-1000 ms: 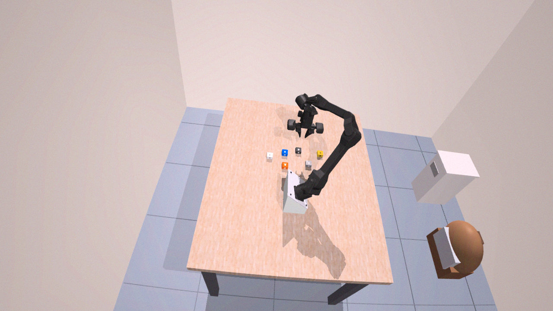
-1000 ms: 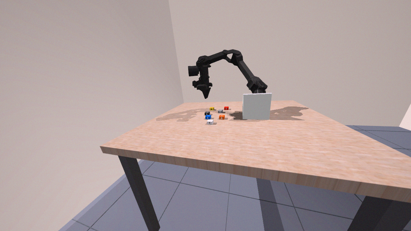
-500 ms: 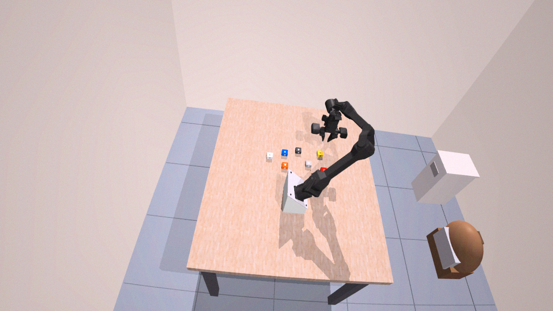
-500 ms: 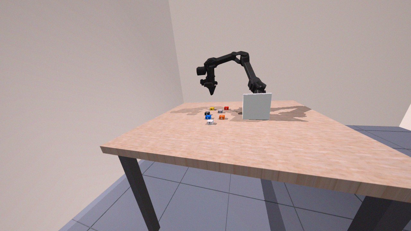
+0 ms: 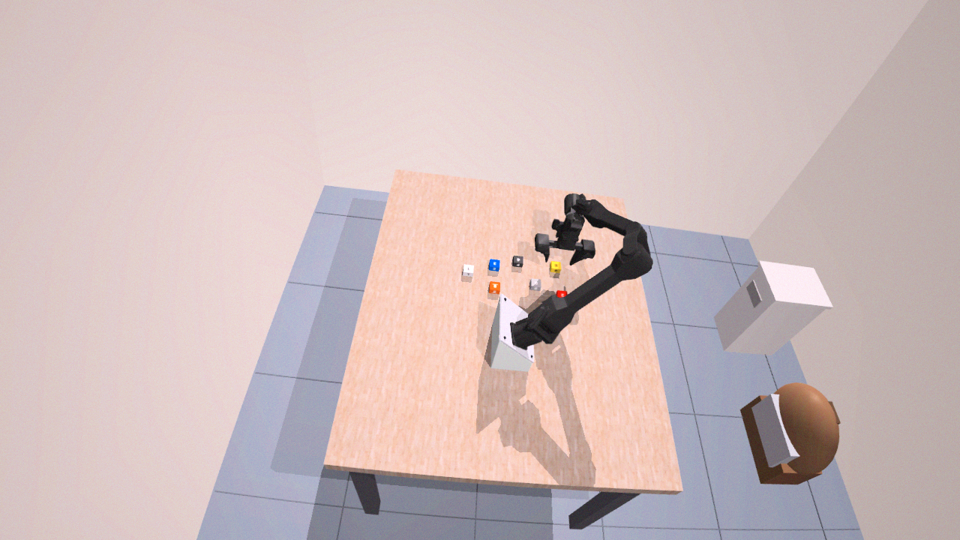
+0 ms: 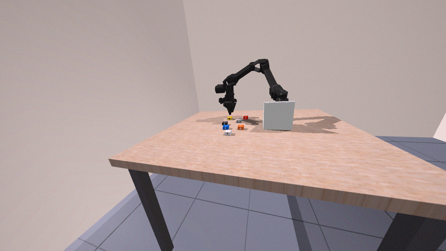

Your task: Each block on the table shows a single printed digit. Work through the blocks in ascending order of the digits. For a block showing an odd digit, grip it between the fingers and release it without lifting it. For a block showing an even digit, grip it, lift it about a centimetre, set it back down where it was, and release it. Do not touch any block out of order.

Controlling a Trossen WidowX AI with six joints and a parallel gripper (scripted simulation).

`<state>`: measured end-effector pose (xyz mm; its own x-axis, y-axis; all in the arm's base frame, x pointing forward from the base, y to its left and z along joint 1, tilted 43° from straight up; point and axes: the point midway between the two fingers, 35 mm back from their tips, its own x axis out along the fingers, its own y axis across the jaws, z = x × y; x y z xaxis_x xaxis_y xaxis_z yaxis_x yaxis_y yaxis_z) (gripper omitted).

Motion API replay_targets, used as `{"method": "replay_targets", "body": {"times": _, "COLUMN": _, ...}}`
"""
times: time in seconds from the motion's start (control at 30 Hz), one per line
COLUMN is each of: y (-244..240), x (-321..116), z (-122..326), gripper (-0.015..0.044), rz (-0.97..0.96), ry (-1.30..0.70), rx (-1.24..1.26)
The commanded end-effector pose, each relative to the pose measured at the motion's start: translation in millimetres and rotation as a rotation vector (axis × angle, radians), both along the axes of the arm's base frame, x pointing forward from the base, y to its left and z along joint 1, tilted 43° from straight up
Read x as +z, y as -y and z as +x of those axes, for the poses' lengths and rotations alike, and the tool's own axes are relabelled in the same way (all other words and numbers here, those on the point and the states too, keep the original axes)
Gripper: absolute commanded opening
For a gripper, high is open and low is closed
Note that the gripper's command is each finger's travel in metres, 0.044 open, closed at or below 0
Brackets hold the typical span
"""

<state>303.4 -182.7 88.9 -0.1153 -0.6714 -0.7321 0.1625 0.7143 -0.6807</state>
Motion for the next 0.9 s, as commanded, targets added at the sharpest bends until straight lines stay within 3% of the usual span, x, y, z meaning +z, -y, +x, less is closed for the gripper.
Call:
{"method": "replay_targets", "body": {"times": 0.0, "y": 2.7, "x": -4.2, "z": 0.8, "gripper": 0.0400, "rz": -0.005, "ry": -0.001, "rx": 0.011}}
{"method": "replay_targets", "body": {"times": 0.73, "y": 25.6, "x": -28.4, "z": -3.2, "gripper": 0.0400, "rz": -0.007, "ry": -0.002, "rx": 0.011}}
{"method": "replay_targets", "body": {"times": 0.87, "y": 25.6, "x": -28.4, "z": -3.2, "gripper": 0.0295, "rz": -0.007, "ry": -0.002, "rx": 0.011}}
